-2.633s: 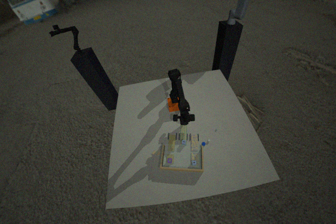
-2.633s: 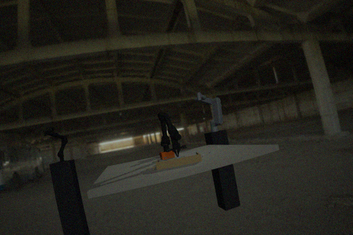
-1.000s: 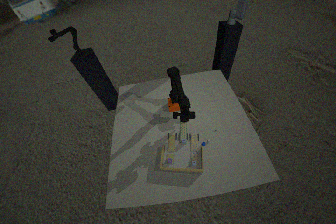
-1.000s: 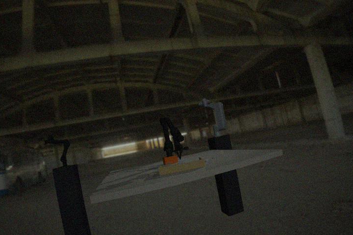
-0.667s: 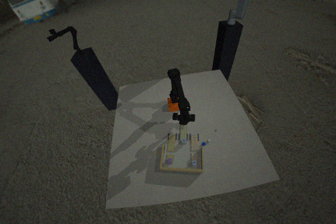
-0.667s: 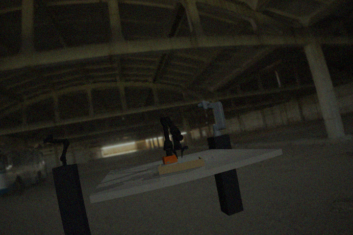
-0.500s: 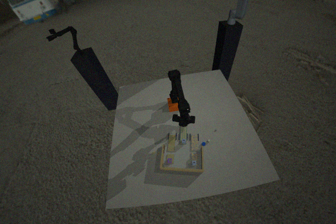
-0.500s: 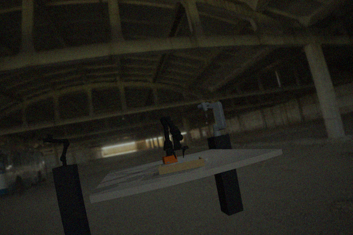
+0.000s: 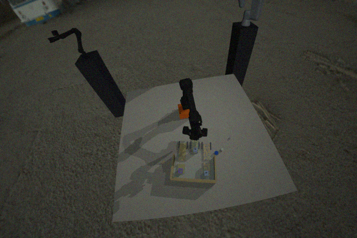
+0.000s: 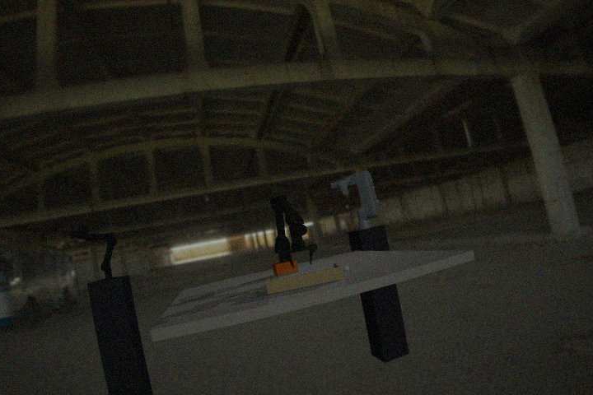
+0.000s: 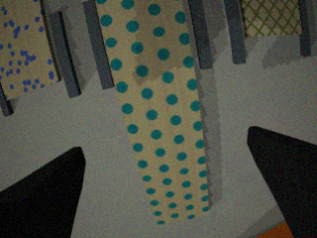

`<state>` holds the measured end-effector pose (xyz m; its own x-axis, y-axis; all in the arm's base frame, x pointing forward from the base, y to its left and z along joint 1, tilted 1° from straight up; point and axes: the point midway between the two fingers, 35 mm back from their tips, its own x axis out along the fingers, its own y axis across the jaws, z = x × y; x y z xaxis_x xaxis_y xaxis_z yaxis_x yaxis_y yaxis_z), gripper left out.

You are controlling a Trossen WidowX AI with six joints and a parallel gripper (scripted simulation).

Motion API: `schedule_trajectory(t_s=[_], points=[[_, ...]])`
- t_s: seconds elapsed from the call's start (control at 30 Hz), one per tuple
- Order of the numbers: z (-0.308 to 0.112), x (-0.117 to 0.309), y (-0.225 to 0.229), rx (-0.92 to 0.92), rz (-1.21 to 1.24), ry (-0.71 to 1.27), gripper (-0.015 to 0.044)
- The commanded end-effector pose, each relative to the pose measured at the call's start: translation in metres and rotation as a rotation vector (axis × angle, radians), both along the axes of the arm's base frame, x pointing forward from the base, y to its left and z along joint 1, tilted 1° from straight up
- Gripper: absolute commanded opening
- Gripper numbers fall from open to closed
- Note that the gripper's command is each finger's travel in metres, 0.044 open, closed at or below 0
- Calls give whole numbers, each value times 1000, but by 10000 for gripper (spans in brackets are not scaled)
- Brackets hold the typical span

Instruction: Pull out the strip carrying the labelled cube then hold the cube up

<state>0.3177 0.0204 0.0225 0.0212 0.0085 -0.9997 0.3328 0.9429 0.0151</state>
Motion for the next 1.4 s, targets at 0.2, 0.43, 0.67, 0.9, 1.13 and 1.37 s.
schedule_trajectory(t_s=[0.2, 0.43, 0.67, 0.9, 1.13, 1.37], points=[[6, 35, -8, 1, 4, -2, 440], [10, 58, -13, 1, 4, -4, 440], [14, 81, -18, 0, 4, -6, 440], [18, 102, -22, 0, 4, -8, 440], [9, 103, -22, 0, 4, -8, 256], [-2, 103, -22, 0, 4, -8, 250]])
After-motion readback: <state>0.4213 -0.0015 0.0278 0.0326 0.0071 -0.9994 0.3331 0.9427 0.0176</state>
